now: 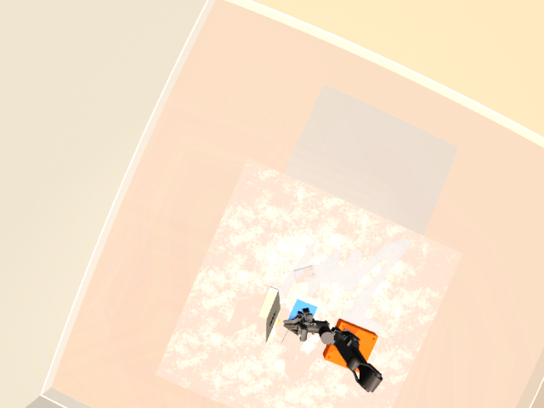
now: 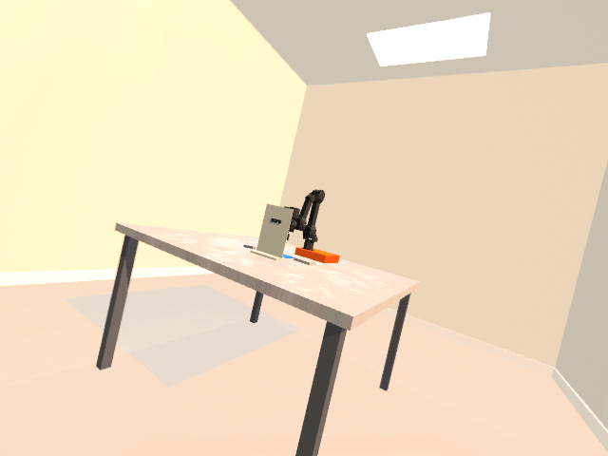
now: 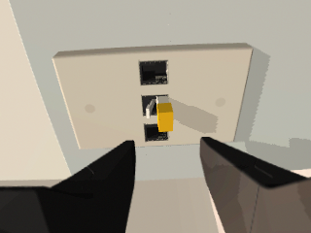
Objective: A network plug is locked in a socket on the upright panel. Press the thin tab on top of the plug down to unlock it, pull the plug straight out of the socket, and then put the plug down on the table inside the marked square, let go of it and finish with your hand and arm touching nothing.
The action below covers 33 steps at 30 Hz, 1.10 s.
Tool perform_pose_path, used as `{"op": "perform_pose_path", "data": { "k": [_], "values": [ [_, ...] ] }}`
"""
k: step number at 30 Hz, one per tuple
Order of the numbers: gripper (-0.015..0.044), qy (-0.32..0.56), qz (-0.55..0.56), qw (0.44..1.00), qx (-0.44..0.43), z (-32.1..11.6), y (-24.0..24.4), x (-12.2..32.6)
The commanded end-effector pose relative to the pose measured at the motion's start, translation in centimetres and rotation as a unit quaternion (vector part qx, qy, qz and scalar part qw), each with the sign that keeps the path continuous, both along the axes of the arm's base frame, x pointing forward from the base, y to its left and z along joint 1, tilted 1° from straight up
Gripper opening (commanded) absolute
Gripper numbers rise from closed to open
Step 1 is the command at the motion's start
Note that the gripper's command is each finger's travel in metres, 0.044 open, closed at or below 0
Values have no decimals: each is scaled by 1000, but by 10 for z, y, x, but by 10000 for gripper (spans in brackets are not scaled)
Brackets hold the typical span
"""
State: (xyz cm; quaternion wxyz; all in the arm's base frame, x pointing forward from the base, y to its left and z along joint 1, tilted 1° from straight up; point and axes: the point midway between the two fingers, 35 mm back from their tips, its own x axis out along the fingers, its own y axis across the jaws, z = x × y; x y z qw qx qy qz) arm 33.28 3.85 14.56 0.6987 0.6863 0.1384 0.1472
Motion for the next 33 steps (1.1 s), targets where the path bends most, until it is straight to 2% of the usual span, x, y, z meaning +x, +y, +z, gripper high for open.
{"op": "perform_pose_path", "data": {
  "k": [1,20,33],
  "values": [
    [156,-4,-2,1000,1,3,1,9],
    [156,-5,-2,1000,1,3,5,33],
    [69,-5,-2,1000,1,3,5,33]
  ]
}}
